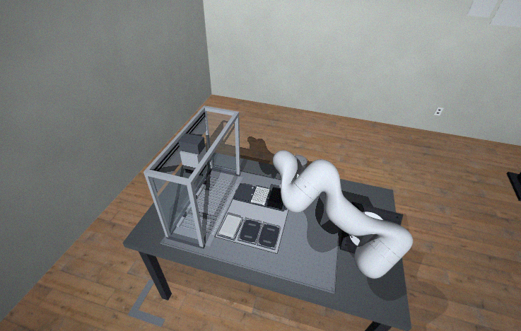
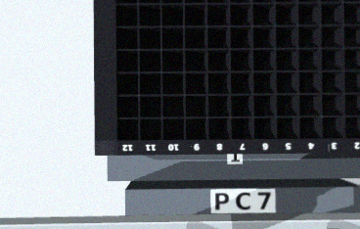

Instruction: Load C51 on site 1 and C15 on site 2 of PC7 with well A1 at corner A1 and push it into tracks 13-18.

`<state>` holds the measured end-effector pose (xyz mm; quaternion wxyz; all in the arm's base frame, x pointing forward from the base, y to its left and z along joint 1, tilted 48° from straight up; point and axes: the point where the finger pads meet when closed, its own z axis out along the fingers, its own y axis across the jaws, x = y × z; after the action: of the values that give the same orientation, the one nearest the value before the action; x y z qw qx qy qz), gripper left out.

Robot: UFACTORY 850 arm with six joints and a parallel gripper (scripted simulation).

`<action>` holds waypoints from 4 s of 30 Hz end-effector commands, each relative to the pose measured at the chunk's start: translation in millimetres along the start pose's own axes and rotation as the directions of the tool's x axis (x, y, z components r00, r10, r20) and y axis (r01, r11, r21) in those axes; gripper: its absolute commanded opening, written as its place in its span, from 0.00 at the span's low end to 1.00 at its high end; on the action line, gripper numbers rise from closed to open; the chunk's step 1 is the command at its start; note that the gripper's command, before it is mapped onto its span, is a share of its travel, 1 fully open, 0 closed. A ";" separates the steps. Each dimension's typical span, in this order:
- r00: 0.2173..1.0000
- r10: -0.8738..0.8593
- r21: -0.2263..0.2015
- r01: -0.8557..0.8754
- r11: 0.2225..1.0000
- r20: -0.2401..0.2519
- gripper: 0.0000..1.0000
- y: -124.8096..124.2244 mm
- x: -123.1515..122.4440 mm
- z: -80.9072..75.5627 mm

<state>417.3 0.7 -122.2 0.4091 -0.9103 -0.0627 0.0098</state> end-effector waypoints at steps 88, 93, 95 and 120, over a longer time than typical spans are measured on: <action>1.000 -0.001 -0.001 0.001 1.000 -0.001 0.82 0.2 37.7 19.5; 1.000 -0.001 -0.001 0.001 1.000 -0.001 0.82 0.2 42.7 19.5; 1.000 -0.001 -0.001 0.001 1.000 -0.001 0.82 0.2 44.7 19.5; 1.000 -0.001 -0.001 0.001 1.000 -0.001 0.82 0.2 66.7 19.5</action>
<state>477.3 23.4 -133.6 0.4090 -0.9103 -0.0626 0.0099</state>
